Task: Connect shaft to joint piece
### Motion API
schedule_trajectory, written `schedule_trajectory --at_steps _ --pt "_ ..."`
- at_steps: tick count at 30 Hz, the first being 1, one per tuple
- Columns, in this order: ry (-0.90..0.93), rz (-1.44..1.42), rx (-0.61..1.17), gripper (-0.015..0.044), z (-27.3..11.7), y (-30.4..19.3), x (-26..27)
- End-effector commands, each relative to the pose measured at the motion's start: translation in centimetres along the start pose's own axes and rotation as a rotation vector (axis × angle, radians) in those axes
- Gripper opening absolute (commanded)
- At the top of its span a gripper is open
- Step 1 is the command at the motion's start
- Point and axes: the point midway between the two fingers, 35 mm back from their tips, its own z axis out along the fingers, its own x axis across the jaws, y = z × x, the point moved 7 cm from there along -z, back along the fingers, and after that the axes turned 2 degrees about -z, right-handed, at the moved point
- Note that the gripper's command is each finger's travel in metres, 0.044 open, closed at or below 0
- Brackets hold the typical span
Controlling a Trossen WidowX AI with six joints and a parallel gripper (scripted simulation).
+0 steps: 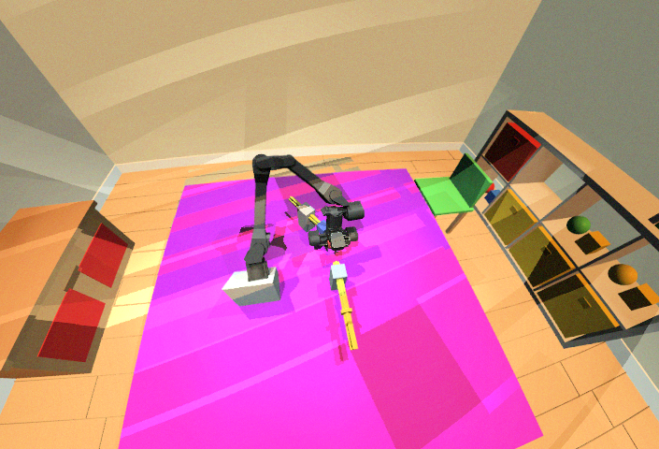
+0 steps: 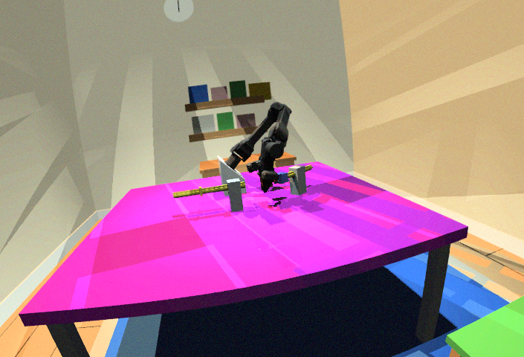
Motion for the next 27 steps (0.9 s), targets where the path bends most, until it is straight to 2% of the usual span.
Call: schedule_trajectory --at_steps 1,6,9,20,27 --pt "0.0 0.0 0.0 0.0 0.0 0.0 0.0" --pt "0.0 0.0 0.0 0.0131 0.0 0.0 0.0" --pt "0.0 0.0 0.0 0.0147 0.0 0.0 0.0" --pt "0.0 0.0 0.0 0.0436 0.0 0.0 0.0" --pt "0.0 0.0 0.0 0.044 0.0 0.0 0.0"
